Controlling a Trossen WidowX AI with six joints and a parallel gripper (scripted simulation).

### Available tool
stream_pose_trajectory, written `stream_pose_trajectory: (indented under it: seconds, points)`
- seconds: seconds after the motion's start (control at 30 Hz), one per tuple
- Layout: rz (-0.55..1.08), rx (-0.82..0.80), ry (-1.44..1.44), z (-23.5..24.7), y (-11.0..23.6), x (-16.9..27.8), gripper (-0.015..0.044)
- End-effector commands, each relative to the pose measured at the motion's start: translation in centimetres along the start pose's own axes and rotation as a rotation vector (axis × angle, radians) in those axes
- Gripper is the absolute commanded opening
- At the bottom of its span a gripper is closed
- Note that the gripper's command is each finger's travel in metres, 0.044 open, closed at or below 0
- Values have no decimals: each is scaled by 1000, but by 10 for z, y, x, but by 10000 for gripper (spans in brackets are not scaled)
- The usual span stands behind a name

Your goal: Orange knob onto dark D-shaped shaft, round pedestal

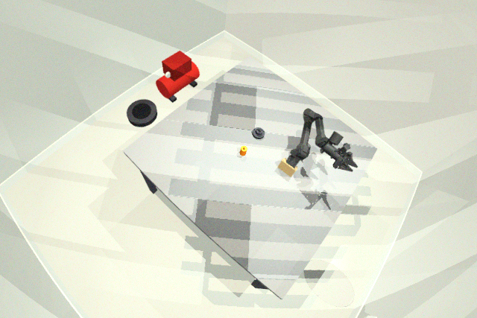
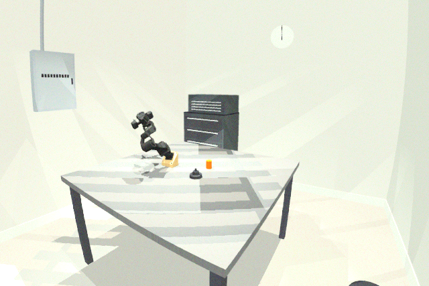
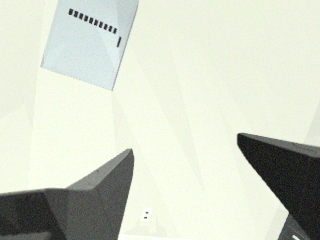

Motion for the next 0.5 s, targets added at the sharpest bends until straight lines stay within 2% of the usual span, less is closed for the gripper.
stream_pose_trajectory:
  seconds: [0.0,0.1,0.3,0.47]
  points:
    - [0,0,0,0,0,0,426]
    - [49,86,-44,-16,-3,2,440]
    - [230,438,-231,-84,0,12,440]
    - [359,722,-381,-139,21,23,440]
Point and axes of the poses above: the point midway between the two fingers, 35 mm back from their tips, its own y axis back along the fingers, its own z axis across the jaws, x = y × z, the point moved 10 cm from there along y, back along the fingers, and after that the axes turned 13 degrees about y, right-handed, at the moved point
